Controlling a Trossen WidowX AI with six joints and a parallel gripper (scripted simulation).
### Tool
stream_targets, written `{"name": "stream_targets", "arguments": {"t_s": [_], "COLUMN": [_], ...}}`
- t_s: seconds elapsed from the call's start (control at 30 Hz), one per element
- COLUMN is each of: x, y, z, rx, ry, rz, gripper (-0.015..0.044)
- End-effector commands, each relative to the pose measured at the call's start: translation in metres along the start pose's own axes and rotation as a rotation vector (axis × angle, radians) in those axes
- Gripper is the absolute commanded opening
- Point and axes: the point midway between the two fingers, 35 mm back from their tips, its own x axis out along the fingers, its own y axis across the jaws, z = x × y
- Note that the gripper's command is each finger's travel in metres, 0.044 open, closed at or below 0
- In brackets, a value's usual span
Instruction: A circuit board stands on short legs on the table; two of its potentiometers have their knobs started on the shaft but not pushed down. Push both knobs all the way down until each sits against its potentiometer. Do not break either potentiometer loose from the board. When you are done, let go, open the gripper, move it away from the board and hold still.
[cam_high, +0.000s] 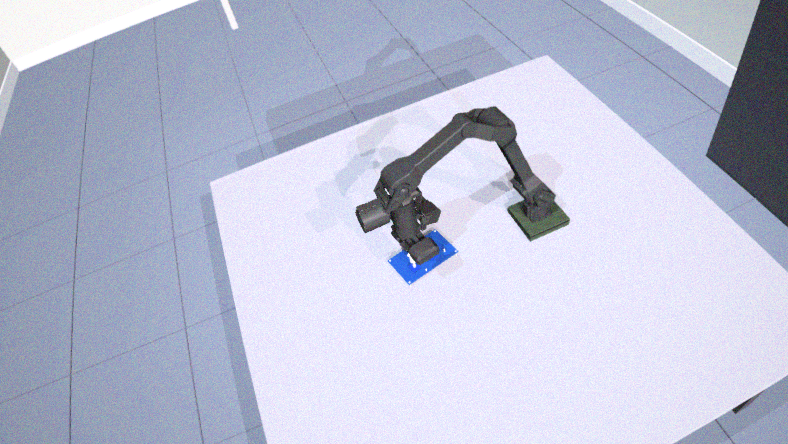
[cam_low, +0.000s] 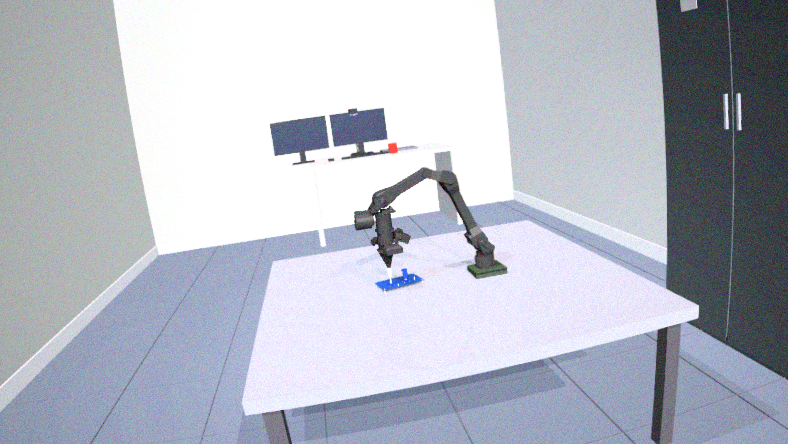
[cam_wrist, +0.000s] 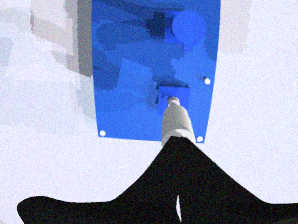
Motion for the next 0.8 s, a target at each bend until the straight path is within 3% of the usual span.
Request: {"name": "stream_targets", "arguments": {"t_s": [0.0,0.77], "x": [0.0089,0.0159], "y": [-0.0003,-0.0003], "z": [-0.0011,-0.0011], "rx": [0.002,0.002], "ry": [-0.003,-0.003], "rz": [-0.003,-0.003], "gripper": [0.0,0.0]}}
